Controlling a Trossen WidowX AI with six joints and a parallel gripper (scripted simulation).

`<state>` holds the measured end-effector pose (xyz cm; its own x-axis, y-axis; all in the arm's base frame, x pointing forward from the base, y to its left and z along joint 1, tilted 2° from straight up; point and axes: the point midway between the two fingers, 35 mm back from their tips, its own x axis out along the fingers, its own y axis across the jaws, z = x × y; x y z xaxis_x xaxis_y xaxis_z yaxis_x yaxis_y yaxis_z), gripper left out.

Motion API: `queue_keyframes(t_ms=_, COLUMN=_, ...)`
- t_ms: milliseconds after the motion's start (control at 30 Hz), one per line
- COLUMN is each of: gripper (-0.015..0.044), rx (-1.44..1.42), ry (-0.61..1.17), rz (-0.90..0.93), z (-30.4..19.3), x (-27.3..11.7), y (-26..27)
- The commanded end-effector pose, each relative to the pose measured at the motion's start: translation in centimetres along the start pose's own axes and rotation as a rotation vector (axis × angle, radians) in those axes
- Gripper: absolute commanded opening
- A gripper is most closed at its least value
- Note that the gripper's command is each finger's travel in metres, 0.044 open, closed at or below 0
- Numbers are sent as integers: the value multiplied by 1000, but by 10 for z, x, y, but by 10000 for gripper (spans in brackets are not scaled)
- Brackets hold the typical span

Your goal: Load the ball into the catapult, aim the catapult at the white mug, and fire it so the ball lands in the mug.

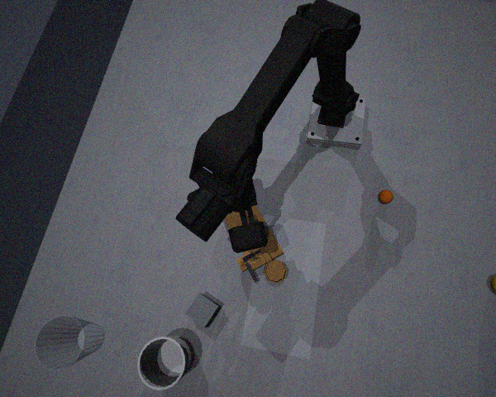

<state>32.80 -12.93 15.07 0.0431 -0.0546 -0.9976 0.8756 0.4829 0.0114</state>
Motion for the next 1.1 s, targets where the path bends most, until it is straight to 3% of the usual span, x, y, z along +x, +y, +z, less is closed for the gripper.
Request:
queue_keyframes(t_ms=0, gripper=440, rx=141, ry=4, rz=0, z=-1, x=0, y=0)
queue_keyframes(t_ms=1067, gripper=440, rx=1249, ry=6, rz=-2, z=-2, x=-3, y=-3)
